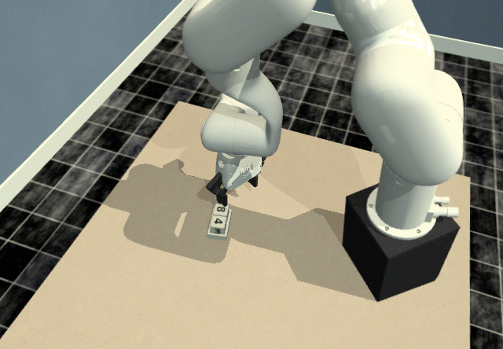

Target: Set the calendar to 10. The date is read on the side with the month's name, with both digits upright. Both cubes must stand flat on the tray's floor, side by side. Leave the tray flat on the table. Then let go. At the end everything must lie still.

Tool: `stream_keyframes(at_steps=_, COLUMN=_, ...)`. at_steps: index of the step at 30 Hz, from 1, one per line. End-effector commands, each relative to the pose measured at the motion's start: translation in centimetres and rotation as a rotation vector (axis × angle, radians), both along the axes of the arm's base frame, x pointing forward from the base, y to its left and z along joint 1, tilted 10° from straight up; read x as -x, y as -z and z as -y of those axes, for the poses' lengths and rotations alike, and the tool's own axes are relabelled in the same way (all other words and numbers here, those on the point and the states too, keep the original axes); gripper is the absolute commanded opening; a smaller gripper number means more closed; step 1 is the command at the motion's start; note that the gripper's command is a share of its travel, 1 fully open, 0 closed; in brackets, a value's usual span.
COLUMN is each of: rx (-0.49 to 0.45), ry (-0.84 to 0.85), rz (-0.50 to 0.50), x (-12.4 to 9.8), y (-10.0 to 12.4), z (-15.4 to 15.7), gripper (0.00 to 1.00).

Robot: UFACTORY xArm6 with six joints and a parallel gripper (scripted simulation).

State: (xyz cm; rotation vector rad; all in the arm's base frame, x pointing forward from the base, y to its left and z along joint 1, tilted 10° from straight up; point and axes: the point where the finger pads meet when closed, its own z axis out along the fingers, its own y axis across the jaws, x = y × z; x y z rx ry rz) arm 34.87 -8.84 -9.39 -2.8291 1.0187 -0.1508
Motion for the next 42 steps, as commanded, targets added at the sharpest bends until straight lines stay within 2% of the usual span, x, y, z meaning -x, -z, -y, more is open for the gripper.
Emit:
stream_keyframes(at_steps=1, rx=0.001, ry=0.001, rz=0.009, x=0.8, y=0.2, z=1.2, gripper=1.00)
stream_keyframes(at_steps=9, rx=0.001, ry=0.001, rz=0.009, x=1.5, y=0.4, z=2.1, gripper=1.00)
stream_keyframes(at_steps=16, rx=0.001, ry=0.001, rz=0.009, x=2.9, y=0.8, z=4.1, gripper=1.00)
stream_keyframes(at_steps=23, rx=0.001, ry=0.001, rz=0.009, x=2.9, y=0.9, z=4.1, gripper=1.00)
stream_keyframes(at_steps=34, rx=0.001, ry=0.001, rz=0.009, x=2.7, y=2.7, z=4.0, gripper=1.00)
stream_keyframes(at_steps=42, rx=0.001, ry=0.001, rz=0.009, x=2.7, y=2.8, z=4.0, gripper=1.00)
